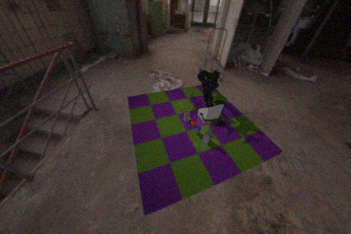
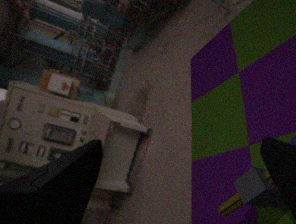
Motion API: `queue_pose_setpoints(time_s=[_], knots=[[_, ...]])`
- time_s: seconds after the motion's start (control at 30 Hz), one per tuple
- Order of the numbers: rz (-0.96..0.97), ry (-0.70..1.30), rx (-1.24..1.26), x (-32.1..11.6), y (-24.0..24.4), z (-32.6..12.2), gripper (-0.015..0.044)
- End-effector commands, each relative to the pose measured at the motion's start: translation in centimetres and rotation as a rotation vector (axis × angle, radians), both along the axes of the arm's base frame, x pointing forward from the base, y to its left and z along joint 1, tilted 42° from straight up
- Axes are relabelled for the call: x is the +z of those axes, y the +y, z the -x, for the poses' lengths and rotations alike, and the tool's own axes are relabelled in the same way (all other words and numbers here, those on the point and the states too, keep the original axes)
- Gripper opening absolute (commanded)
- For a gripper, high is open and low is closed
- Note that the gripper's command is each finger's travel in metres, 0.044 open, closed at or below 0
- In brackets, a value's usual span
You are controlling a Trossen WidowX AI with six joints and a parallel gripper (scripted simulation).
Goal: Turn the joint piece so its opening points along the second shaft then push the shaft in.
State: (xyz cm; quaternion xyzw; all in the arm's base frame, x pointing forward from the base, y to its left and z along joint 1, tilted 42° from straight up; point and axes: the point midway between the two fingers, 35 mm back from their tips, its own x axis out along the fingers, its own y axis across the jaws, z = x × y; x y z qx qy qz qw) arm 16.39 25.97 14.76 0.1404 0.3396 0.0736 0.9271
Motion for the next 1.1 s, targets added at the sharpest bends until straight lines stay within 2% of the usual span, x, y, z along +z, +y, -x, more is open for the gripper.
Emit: queue_pose_setpoints(time_s=[0.0, 0.63, 1.07], knots=[[0.124, 0.041, -0.031, -1.1, -0.5, -1.6, 0.0440], [0.635, 0.358, -0.181, -6.1, -6.1, -8.4, 0.0440], [0.866, 0.678, -0.258, -9.1, -11.3, -11.3, 0.0440]])
